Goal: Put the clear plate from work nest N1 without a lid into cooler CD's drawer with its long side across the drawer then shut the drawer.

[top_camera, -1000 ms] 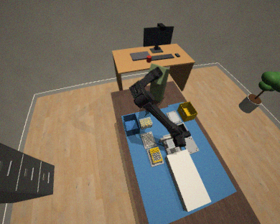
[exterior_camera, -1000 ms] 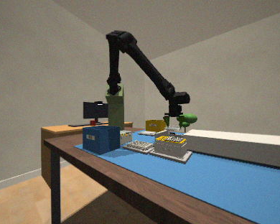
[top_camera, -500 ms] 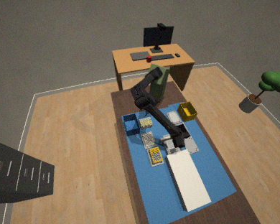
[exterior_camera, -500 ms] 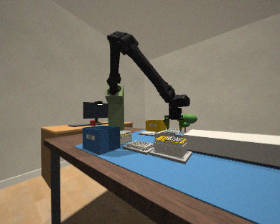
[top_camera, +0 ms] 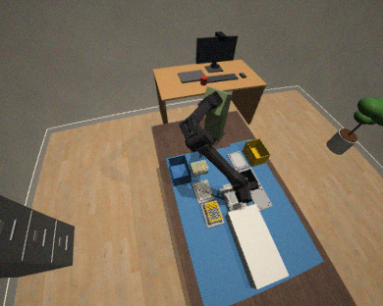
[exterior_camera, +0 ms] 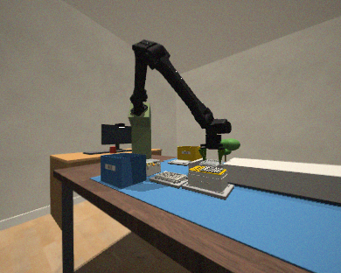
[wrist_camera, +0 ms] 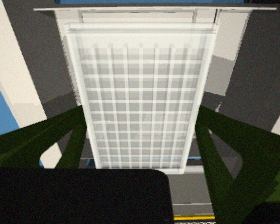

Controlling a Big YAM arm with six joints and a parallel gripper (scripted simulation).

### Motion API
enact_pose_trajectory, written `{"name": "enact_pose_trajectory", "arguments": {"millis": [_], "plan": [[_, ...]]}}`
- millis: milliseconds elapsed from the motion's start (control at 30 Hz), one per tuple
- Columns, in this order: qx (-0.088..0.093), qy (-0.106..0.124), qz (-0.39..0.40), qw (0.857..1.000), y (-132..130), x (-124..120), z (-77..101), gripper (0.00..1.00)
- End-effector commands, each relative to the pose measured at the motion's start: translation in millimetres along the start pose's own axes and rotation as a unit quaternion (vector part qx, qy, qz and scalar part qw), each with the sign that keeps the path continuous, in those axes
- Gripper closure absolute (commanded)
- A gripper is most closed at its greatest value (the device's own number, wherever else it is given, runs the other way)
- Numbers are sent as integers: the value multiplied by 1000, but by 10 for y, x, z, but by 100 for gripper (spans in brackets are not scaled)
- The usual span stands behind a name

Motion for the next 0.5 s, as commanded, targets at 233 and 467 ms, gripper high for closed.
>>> {"name": "enact_pose_trajectory", "arguments": {"millis": [233, 467], "plan": [[3, 4, 0, 1000, 15, -49, -223, 100], [3, 4, 0, 1000, 18, -49, -317, 100]]}}
Point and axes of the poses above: the point where the finger pads meet when closed, its own z axis back along the fingers, its own y axis across the jaws, x = y × z, the point moved 4 cm from there along z, back along the fingers, and after that the axes turned 3 degrees about -z, right-handed, at the moved point
